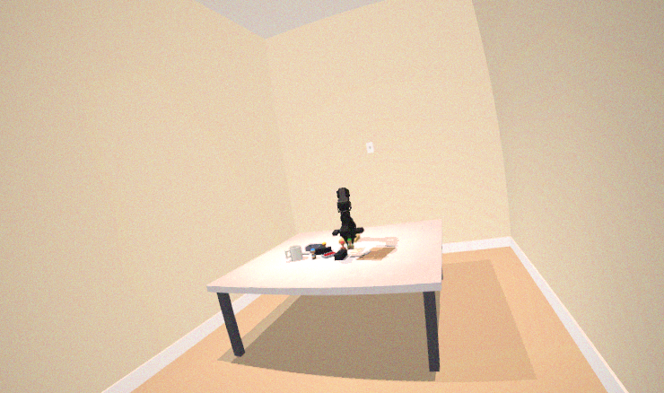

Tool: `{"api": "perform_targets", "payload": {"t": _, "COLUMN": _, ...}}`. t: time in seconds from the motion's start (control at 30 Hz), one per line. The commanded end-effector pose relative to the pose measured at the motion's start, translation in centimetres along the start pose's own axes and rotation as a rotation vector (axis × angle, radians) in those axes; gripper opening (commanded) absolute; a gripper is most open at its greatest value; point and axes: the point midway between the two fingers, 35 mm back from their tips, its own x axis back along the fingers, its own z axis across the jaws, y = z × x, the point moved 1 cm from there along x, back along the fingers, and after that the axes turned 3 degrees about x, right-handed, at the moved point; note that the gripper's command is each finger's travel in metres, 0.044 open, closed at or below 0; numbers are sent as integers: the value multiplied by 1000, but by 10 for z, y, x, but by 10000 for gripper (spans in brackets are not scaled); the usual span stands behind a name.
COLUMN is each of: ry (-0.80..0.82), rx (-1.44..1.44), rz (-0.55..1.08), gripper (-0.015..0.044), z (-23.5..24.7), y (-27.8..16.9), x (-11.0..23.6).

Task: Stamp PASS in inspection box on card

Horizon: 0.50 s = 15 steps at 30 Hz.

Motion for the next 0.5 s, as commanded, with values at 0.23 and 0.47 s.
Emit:
{"api": "perform_targets", "payload": {"t": 0.23, "ry": -3, "rx": -2, "rz": -4, "gripper": 0, "z": 0, "y": 0, "x": 7}}
{"api": "perform_targets", "payload": {"t": 0.47, "ry": -3, "rx": -2, "rz": -4, "gripper": 0, "z": 0, "y": 0, "x": 10}}
